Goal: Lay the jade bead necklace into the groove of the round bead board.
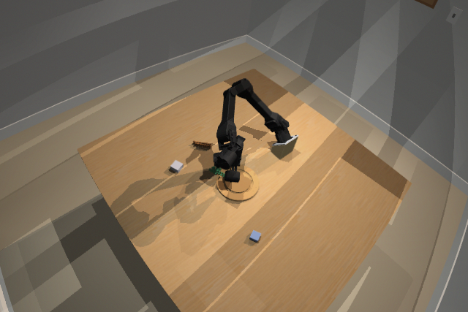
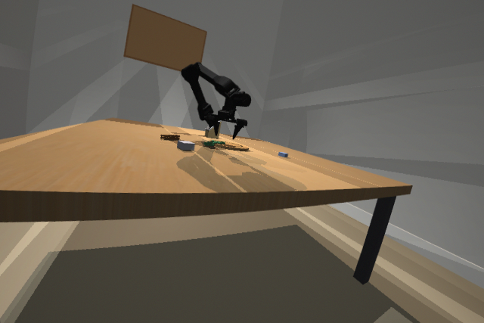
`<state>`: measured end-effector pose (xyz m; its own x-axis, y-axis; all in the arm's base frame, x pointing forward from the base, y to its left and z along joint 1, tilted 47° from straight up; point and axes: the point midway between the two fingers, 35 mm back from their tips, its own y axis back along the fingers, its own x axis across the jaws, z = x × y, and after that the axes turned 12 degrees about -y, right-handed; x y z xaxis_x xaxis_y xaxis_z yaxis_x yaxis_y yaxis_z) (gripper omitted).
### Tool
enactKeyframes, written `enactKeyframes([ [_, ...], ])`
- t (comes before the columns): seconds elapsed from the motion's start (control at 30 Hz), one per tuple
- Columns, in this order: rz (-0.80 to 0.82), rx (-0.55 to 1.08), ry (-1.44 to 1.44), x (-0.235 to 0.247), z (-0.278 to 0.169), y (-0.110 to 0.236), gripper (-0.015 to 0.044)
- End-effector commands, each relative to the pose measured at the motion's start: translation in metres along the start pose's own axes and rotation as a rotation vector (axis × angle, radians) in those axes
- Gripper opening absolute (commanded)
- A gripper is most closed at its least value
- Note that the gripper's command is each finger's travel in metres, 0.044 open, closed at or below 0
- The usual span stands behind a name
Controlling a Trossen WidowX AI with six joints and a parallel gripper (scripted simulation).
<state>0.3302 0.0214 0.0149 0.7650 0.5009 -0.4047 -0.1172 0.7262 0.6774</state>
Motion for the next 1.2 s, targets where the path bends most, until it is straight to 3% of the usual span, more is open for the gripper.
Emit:
enactKeyframes([
  [0.0,0.003,0.005,0.01,0.0,0.0,0.001,0.0414],
  [0.2,0.004,0.005,0.522,-0.006,0.004,0.01,0.0256],
  [0.37,0.004,0.005,0.588,-0.007,0.004,0.011,0.0125],
  [1.17,0.007,0.001,0.578,-0.006,0.006,-0.007,0.012],
])
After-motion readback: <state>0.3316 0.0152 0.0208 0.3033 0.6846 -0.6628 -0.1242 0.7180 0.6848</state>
